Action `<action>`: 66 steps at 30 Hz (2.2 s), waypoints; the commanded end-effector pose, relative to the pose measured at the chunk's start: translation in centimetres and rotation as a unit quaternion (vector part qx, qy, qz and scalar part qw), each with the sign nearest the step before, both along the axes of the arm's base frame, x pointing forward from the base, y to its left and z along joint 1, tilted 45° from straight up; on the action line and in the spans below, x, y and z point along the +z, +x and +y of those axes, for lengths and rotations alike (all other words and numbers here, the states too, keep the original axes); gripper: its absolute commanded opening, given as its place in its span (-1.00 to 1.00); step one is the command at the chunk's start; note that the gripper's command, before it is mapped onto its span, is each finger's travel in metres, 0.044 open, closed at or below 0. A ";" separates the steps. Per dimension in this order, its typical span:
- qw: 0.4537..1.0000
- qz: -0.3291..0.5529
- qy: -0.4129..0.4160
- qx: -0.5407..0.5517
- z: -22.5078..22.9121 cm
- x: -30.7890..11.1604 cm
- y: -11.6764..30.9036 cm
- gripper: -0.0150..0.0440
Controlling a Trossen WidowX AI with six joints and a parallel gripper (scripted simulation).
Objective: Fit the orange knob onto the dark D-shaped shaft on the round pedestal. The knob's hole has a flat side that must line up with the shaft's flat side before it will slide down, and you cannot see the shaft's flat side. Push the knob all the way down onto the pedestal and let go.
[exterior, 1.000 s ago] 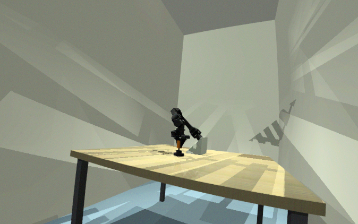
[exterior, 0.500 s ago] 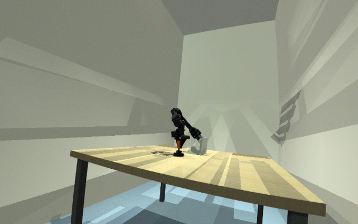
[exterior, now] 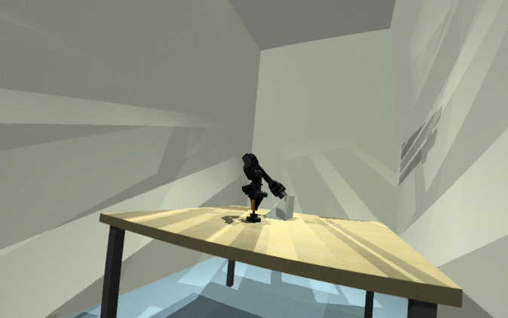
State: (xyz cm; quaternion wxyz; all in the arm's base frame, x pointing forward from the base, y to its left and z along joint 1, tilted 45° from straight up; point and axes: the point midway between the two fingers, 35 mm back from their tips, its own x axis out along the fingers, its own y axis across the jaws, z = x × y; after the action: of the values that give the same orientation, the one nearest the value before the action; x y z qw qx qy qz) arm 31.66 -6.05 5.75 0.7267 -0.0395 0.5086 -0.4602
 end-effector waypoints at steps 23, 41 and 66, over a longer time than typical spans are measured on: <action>1.000 -0.019 0.002 -0.016 0.2 0.2 -0.3 -0.49; 0.993 -0.083 0.007 -0.080 -0.2 -0.2 -0.1 -0.49; 0.993 -0.084 0.009 -0.082 -1.3 -1.2 0.0 -0.49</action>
State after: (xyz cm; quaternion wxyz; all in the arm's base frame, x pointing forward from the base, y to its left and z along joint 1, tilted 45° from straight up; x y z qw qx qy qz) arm 31.68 -7.39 4.49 0.7263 0.0476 0.4514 -0.5161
